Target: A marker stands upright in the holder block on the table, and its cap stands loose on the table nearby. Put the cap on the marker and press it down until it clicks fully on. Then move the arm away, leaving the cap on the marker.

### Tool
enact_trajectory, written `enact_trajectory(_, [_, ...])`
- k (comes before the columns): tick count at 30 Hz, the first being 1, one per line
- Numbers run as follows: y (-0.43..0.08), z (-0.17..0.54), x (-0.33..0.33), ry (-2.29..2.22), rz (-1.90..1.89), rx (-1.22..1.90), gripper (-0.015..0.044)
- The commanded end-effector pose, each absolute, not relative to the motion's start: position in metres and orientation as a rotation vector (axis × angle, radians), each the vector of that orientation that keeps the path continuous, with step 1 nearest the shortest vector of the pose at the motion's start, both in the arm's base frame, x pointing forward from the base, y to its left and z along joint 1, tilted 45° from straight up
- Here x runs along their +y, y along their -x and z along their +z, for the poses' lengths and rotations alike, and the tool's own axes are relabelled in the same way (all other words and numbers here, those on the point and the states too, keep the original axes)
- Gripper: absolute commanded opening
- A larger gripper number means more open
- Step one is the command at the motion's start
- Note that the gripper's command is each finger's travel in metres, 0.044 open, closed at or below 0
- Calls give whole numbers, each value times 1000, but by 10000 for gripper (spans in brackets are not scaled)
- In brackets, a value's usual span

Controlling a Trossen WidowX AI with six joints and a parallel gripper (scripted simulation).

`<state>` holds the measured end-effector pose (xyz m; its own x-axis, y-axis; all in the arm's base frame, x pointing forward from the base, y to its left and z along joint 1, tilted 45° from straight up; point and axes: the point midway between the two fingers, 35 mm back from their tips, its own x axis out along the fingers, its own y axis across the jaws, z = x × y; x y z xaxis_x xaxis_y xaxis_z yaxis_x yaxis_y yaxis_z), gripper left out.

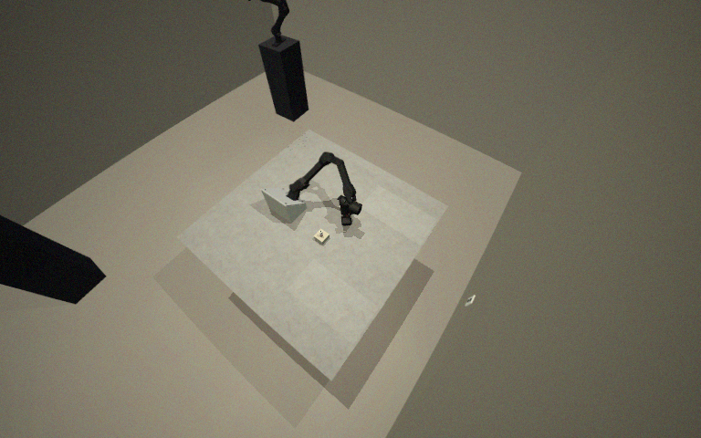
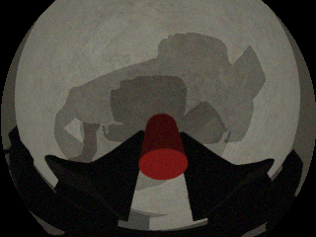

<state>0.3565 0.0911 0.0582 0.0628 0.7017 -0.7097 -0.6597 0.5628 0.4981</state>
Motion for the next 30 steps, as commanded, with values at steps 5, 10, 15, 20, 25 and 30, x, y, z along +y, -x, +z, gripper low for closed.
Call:
enact_trajectory(5, [-358, 72, 76, -40, 1024, 1100, 0])
enact_trajectory(10, [-356, 81, 67, -38, 1030, 1101, 0])
enact_trajectory(15, [-354, 91, 57, -36, 1037, 1101, 0])
enact_trajectory(20, [-352, 98, 51, -35, 1043, 1101, 0])
enact_trajectory(25, [-353, 90, 36, -30, 1035, 1105, 0])
enact_trajectory(30, [-353, 79, 16, -23, 1026, 1110, 0])
